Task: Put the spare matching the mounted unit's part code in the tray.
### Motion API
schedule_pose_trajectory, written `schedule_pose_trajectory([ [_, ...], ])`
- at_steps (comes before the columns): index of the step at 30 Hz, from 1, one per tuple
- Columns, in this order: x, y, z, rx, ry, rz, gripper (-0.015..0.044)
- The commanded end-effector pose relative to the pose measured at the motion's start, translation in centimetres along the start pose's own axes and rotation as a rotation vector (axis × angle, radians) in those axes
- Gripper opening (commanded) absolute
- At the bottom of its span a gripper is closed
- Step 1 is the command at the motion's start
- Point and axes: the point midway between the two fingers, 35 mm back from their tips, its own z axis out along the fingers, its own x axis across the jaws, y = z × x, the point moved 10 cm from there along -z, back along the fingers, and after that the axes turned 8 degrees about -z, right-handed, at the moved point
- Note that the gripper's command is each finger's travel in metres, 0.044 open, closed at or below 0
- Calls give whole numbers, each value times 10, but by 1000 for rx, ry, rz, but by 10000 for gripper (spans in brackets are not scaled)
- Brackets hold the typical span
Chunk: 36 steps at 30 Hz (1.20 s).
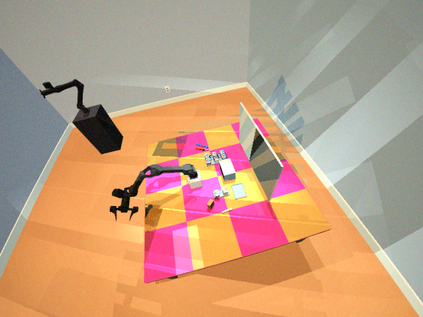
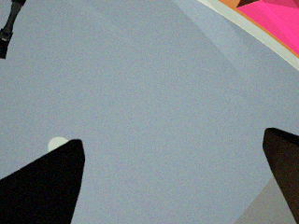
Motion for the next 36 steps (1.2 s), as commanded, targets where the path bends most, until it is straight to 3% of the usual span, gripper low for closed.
schedule_pose_trajectory([
  [1,0,0,0,0,0,0,426],
  [9,1,-4,6,-22,6,-63,440],
  [16,-19,-49,97,17,-116,-182,440],
  [24,-66,-132,198,59,-273,-352,440],
  [36,-165,-262,291,215,-500,-657,440],
])
